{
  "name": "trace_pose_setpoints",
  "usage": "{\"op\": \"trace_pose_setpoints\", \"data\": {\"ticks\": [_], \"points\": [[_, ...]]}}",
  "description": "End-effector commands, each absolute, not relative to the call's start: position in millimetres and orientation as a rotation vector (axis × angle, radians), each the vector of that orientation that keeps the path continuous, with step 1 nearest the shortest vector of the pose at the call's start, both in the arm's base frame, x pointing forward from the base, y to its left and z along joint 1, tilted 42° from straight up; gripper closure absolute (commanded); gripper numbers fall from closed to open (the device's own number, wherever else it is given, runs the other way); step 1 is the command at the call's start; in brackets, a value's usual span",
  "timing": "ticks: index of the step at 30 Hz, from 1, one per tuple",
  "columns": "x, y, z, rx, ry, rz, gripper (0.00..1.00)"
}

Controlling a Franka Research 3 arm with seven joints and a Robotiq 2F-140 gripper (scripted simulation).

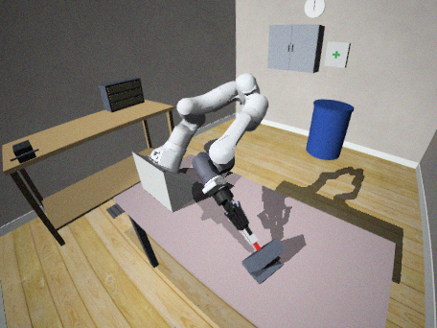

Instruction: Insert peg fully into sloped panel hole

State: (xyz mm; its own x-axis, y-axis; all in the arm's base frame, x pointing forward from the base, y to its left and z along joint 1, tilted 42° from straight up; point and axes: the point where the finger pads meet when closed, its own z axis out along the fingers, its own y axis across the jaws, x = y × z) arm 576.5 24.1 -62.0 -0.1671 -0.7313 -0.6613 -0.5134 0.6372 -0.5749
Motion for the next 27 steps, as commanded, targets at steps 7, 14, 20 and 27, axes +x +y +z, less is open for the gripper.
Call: {"op": "trace_pose_setpoints", "data": {"ticks": [7, 14, 20, 27], "points": [[583.8, 24.9, -68.1, -0.934, 1.851, -0.349, 1.0], [589.9, 25.6, -71.7, -0.934, 1.851, -0.349, 1.0], [590.1, 25.9, -69.7, -1.002, 1.831, -0.261, 1.0], [590.1, 25.9, -69.7, -1.002, 1.831, -0.261, 0.98]]}}
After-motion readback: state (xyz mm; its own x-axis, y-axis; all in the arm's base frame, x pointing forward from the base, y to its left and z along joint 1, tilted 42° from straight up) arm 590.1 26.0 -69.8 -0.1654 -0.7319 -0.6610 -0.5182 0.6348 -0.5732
